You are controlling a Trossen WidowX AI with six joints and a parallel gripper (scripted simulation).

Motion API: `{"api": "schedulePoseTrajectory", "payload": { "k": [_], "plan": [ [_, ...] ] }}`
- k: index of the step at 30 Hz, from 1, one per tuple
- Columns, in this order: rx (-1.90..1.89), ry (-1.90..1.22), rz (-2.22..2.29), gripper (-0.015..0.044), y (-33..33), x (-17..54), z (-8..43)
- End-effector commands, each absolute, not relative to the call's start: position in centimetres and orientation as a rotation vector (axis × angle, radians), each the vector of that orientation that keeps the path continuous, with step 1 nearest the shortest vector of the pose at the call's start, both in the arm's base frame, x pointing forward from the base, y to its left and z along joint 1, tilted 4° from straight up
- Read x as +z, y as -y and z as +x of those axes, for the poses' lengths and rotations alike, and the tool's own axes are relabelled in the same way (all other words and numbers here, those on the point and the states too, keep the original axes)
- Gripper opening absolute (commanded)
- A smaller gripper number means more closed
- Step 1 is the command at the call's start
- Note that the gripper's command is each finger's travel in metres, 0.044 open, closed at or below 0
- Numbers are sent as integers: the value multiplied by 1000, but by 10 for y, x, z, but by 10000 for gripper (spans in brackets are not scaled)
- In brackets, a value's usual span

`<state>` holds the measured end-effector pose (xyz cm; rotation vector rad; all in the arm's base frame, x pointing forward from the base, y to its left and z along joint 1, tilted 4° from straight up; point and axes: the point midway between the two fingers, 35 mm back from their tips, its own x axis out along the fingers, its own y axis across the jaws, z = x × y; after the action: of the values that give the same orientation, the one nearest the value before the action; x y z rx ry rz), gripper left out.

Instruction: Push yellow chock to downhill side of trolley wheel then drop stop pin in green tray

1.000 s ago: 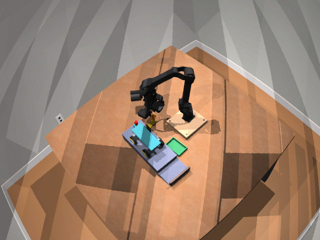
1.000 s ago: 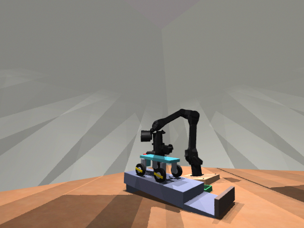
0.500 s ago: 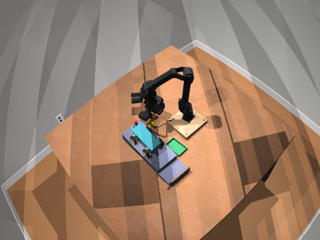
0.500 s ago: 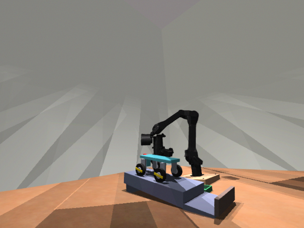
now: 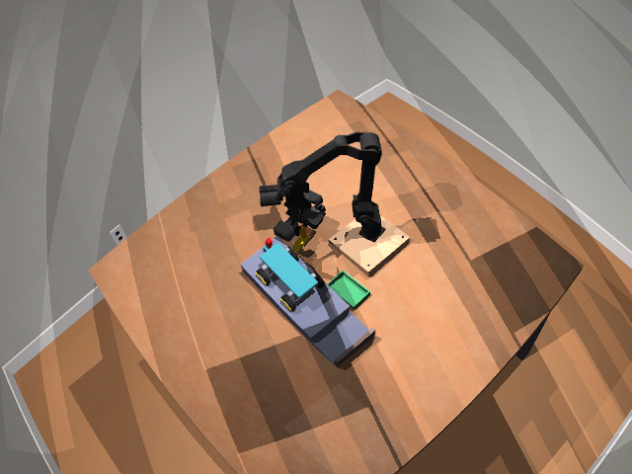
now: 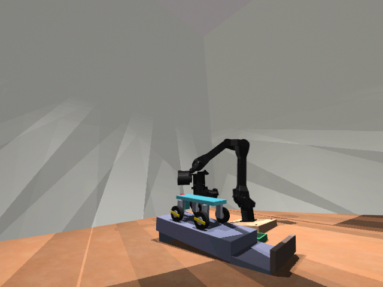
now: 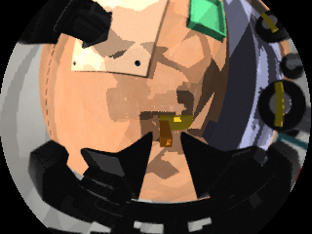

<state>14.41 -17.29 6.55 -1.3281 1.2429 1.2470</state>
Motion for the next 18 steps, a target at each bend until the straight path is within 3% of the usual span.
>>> {"api": "schedulePoseTrajectory", "payload": {
  "k": [1, 13, 18],
  "plan": [
    [1266, -1244, -1316, 190, 172, 56, 142],
    [1266, -1244, -1316, 190, 173, 46, 141],
    [1252, -1243, -1323, 78, 173, 49, 143]
  ]
}}
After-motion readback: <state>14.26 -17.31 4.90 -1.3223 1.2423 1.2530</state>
